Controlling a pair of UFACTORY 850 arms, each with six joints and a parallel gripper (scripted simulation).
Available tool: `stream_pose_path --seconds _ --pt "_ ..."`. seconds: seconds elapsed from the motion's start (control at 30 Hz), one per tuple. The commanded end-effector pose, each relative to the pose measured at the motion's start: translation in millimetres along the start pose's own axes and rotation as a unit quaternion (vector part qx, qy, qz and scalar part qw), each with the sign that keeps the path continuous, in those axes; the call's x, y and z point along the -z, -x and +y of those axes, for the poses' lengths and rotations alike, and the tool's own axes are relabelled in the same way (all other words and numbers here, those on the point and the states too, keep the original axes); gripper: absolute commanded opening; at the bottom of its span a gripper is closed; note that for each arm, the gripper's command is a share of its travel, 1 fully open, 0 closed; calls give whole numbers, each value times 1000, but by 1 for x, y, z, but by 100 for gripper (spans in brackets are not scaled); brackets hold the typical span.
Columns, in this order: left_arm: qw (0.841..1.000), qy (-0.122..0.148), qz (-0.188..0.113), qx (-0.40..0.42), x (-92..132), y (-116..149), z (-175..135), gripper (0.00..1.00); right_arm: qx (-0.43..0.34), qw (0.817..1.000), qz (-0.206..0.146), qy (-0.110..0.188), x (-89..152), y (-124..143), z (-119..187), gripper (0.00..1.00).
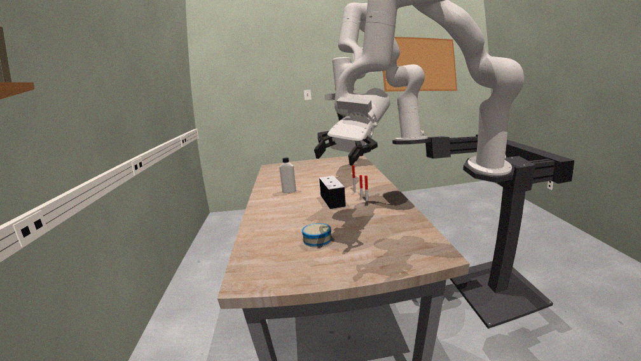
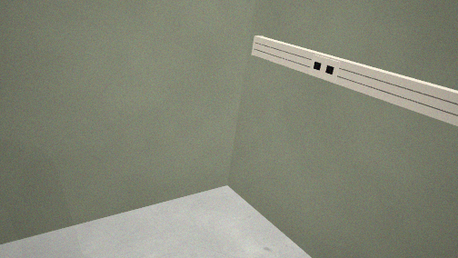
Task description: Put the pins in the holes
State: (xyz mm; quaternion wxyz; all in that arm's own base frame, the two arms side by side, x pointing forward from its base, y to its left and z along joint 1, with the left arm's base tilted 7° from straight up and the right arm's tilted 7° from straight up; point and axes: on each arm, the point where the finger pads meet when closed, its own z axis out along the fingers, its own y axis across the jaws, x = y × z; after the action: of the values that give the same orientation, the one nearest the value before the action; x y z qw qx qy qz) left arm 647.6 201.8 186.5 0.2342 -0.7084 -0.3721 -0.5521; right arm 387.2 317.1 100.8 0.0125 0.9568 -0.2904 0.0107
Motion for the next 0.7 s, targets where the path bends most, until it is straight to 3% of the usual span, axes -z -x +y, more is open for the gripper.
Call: stream_pose_path --seconds 0.0,0.3,0.67 --pt "1000 0 1 1 0 -1 1 100 -66 998 17 6 1 -1 -1 100" --pt "1000 0 1 1 0 -1 1 100 -182 983 25 12 1 -3 0 100" --pt "1000 0 1 1 0 -1 1 100 -355 934 38 21 2 -5 1 100"
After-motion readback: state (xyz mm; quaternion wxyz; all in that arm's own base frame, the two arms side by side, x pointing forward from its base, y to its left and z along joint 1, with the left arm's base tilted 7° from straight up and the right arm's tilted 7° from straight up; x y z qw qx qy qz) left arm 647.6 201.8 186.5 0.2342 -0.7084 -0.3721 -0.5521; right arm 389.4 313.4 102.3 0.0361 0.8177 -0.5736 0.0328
